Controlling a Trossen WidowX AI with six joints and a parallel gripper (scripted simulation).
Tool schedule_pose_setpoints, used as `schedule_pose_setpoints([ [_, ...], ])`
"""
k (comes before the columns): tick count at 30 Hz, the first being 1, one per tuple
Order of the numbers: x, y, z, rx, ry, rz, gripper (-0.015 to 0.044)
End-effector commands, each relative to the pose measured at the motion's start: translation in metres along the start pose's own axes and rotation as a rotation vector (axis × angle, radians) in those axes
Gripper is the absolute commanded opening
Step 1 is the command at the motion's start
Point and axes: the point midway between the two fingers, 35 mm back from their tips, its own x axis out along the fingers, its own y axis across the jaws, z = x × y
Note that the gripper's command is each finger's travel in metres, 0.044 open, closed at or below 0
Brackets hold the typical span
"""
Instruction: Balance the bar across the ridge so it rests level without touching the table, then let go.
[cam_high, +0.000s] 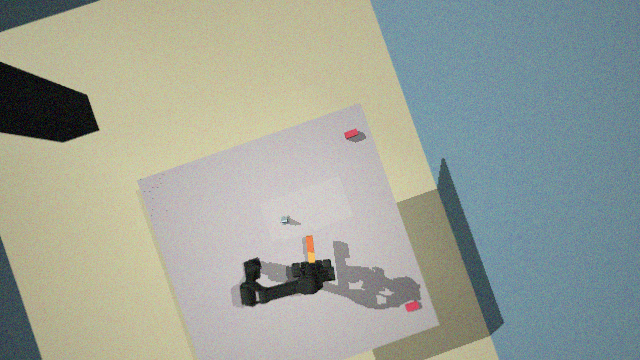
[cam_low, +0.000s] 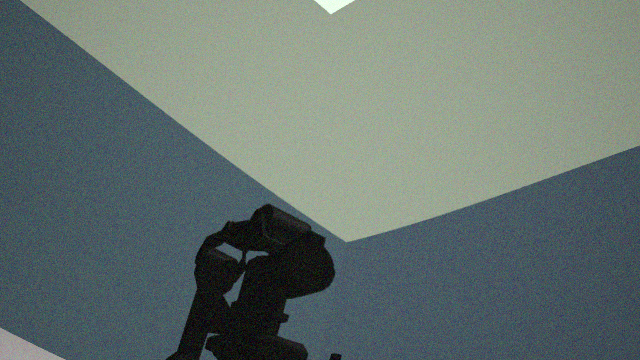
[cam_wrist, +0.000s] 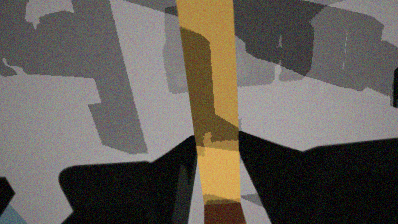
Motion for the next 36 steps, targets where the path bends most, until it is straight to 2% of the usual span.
schedule_pose_setpoints([
  [1, -0.001, -0.005, -0.015, -0.005, 0.003, -0.001, 0.0],
  [36, -0.004, -0.068, -0.138, -0.055, 0.014, -0.005, 0.0],
])
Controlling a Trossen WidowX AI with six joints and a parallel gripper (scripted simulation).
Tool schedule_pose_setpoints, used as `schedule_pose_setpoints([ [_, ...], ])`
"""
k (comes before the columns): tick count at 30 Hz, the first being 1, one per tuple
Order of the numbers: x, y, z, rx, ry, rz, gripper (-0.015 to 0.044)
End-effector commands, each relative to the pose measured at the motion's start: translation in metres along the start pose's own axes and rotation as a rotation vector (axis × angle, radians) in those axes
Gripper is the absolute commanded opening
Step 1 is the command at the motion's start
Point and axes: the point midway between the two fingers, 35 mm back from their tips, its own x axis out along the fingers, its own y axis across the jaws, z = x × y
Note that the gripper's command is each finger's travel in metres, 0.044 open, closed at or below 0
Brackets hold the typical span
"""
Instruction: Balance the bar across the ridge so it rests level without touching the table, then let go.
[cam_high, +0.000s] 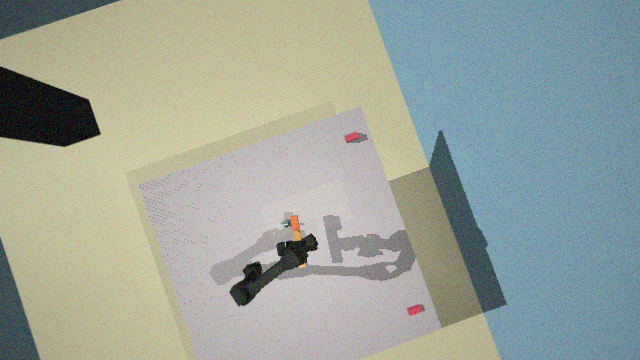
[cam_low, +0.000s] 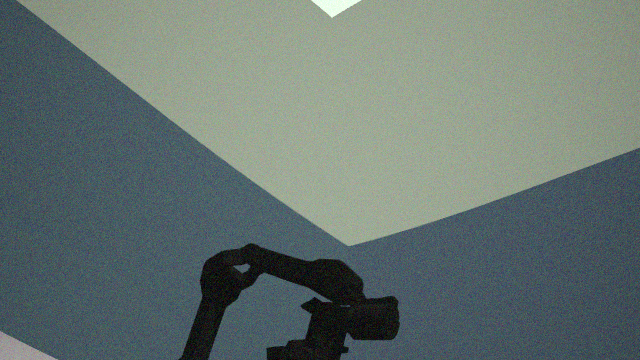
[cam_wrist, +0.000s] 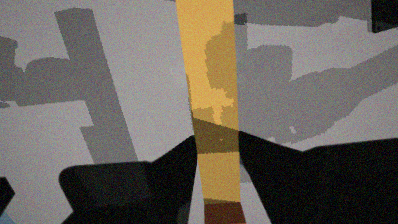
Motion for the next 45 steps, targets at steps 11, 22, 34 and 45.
schedule_pose_setpoints([
  [11, -0.001, -0.037, -0.042, -0.021, 0.007, 0.0, 0.0],
  [22, 0.0, -0.06, -0.063, -0.033, 0.009, -0.002, 0.0],
  [34, 0.017, -0.061, -0.064, -0.034, 0.009, -0.002, 0.0],
  [45, 0.035, -0.061, -0.064, -0.034, 0.009, -0.002, 0.0],
])
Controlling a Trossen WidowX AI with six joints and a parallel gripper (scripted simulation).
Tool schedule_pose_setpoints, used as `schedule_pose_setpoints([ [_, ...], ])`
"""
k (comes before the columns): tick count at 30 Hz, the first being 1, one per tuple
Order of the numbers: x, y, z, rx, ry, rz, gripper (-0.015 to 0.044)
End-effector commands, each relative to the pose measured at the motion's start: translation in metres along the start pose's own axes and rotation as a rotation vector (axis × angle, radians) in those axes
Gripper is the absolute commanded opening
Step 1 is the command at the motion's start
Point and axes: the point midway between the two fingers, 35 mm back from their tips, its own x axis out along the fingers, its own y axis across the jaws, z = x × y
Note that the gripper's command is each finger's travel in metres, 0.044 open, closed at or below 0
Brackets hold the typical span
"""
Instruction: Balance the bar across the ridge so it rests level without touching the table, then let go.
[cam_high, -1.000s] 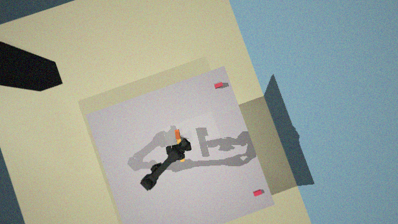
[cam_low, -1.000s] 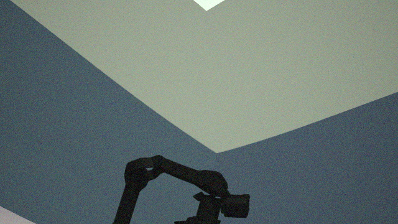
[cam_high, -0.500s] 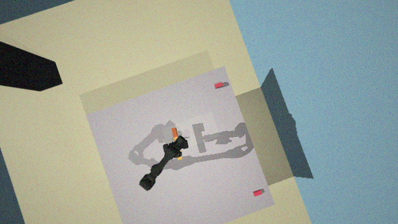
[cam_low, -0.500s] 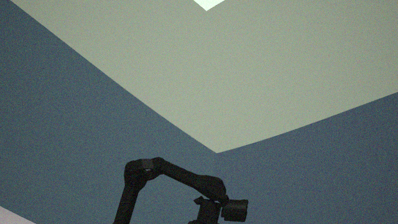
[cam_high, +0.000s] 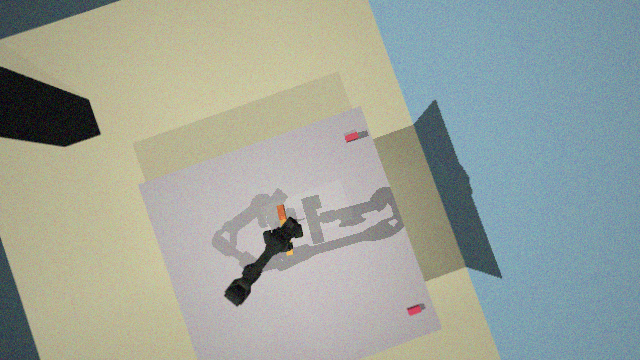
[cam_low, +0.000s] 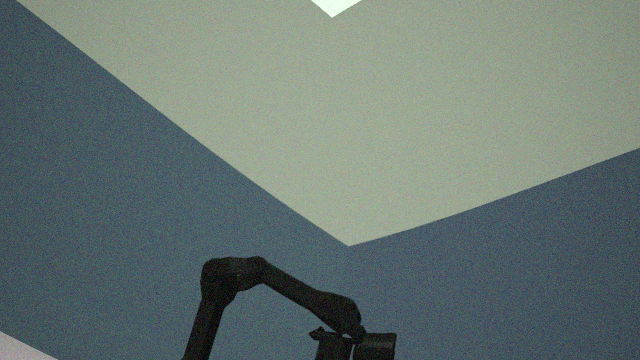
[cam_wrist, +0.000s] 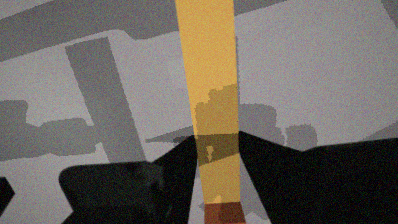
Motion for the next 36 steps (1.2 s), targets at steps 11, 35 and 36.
schedule_pose_setpoints([
  [11, 0.0139, -0.0011, 0.0009, 0.002, 0.0, -0.005, 0.0],
  [35, 0.0145, -0.0011, 0.0008, 0.002, 0.0, -0.005, 0.0],
  [36, 0.0146, -0.0011, 0.0008, 0.002, 0.0, -0.005, 0.0],
])
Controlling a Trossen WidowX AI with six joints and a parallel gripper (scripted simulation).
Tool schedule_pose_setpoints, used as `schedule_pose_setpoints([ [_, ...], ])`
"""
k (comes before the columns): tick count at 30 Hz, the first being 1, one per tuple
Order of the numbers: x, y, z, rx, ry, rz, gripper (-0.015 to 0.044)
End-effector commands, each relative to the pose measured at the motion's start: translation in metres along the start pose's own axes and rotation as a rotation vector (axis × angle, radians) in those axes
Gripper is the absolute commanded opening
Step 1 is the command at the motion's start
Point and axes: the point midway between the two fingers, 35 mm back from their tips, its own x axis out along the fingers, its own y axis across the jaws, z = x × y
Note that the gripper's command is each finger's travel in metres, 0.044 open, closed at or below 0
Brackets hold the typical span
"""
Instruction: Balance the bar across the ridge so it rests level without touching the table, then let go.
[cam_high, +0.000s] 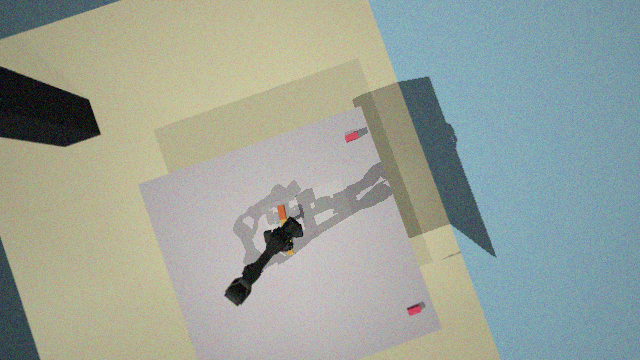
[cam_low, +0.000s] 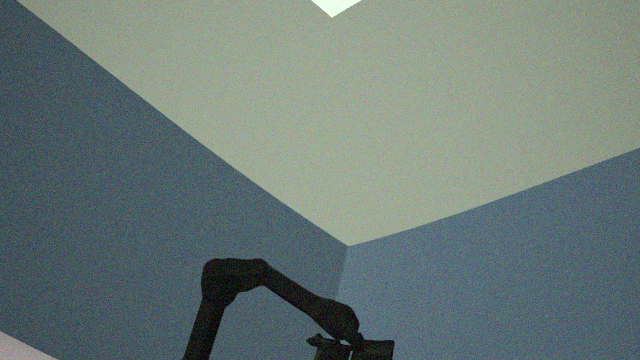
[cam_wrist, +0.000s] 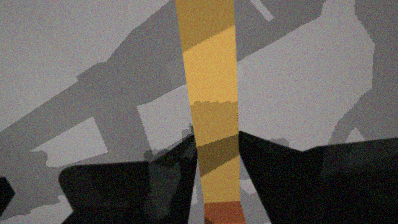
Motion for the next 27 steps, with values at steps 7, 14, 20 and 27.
schedule_pose_setpoints([
  [7, 0.0013, -0.0001, -0.0006, 0.0, 0.003, -0.002, 0.0],
  [14, 0.0018, -0.0001, -0.0006, 0.0, 0.003, -0.002, 0.0],
  [20, 0.0024, -0.0001, -0.0006, 0.0, 0.003, -0.002, 0.0],
  [27, 0.0029, -0.0001, -0.0007, 0.0, 0.003, -0.002, 0.0],
])
